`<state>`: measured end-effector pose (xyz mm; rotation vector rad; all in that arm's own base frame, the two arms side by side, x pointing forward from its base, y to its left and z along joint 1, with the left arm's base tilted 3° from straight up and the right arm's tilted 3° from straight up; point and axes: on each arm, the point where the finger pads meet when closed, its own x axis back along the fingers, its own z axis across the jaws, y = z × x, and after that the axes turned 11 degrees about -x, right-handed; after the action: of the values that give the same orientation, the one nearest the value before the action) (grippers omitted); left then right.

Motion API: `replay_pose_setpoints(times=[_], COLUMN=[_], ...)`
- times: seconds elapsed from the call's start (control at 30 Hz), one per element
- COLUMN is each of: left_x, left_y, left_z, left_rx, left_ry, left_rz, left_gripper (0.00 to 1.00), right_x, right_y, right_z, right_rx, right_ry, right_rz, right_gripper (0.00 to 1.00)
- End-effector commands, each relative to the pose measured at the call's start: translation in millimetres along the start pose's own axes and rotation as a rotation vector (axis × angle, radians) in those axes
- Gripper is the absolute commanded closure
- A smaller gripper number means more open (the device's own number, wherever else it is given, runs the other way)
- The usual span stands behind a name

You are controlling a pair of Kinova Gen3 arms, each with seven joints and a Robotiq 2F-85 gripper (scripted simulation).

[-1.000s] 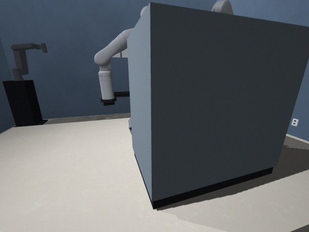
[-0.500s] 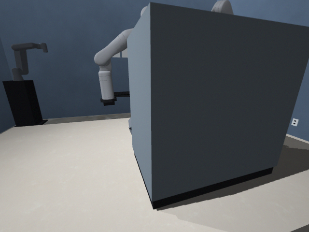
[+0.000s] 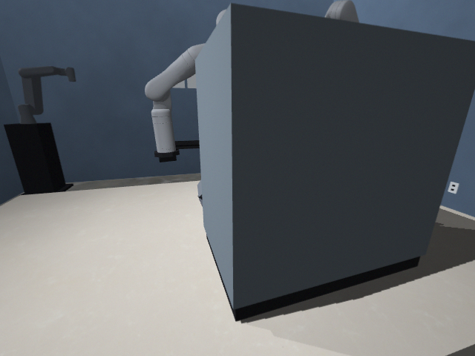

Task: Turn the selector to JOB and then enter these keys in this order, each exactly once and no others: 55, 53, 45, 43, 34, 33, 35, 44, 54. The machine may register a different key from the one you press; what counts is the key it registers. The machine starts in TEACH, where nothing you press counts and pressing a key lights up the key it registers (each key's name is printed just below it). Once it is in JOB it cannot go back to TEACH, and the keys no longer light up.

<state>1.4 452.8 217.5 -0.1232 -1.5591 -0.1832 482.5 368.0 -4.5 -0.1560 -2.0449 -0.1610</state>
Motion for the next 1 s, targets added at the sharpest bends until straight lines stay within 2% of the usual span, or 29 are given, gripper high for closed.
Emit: replay_pose_setpoints(times=[0.0,0.3,0.97], left_x=[1,1,1], left_y=[0,0,0], left_z=[0,0,0], left_rx=[0.0,0.0,0.0], left_ry=[0.0,0.0,0.0], left_rz=[-0.002,-0.002,-0.002], left_gripper=[0.002,0.002,0.002], right_x=[0.8,4.1,30.1], right_y=[1,1,1], right_z=[-1,-1,-1], right_rx=[-0.001,-0.001,-0.001], right_ry=[-0.001,-0.001,-0.001], right_rz=[-0.002,-0.002,-0.002], right_gripper=[0.903,0.903,0.903])
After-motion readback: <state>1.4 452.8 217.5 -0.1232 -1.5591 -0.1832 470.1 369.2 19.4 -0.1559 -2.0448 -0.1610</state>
